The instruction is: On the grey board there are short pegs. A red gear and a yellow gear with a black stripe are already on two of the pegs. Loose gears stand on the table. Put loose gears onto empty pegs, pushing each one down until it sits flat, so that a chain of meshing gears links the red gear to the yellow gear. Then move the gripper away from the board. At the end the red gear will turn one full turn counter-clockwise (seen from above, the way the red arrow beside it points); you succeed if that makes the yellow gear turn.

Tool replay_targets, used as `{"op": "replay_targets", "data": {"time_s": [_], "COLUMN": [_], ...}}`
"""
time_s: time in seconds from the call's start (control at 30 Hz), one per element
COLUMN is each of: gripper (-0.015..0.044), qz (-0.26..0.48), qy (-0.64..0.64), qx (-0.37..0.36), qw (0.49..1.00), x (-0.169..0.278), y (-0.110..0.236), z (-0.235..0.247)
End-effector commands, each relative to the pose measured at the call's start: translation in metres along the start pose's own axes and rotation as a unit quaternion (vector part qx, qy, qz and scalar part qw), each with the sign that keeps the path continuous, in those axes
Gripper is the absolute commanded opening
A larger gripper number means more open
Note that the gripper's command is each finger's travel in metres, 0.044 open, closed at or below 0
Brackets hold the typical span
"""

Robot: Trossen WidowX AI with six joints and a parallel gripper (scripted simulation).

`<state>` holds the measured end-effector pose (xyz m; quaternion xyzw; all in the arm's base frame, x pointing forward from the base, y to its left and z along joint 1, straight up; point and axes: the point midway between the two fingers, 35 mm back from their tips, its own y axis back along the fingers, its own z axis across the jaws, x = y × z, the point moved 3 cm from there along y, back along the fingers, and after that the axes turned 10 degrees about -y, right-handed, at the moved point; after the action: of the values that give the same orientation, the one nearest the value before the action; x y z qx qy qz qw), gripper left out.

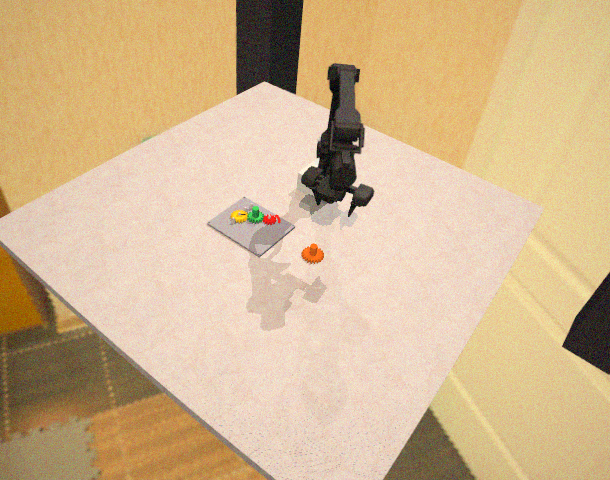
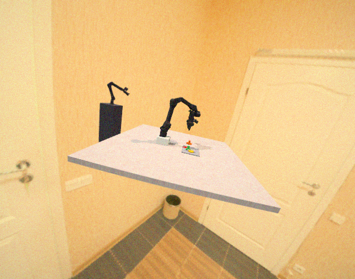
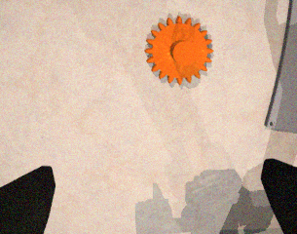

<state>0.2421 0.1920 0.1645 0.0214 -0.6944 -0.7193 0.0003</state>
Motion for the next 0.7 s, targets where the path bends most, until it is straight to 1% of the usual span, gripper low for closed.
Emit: {"op": "replay_targets", "data": {"time_s": [0.0, 0.07, 0.67], "gripper": [0.044, 0.044, 0.044], "qz": [0.004, 0.004, 0.004], "qy": [-0.004, -0.004, -0.004], "qx": [0.004, 0.005, 0.005], "qw": [1.0, 1.0, 1.0], "x": [0.0425, 0.0498, 0.0498], "y": [0.0079, 0.0092, 0.0092], "z": [0.0513, 0.0582, 0.0582]}}
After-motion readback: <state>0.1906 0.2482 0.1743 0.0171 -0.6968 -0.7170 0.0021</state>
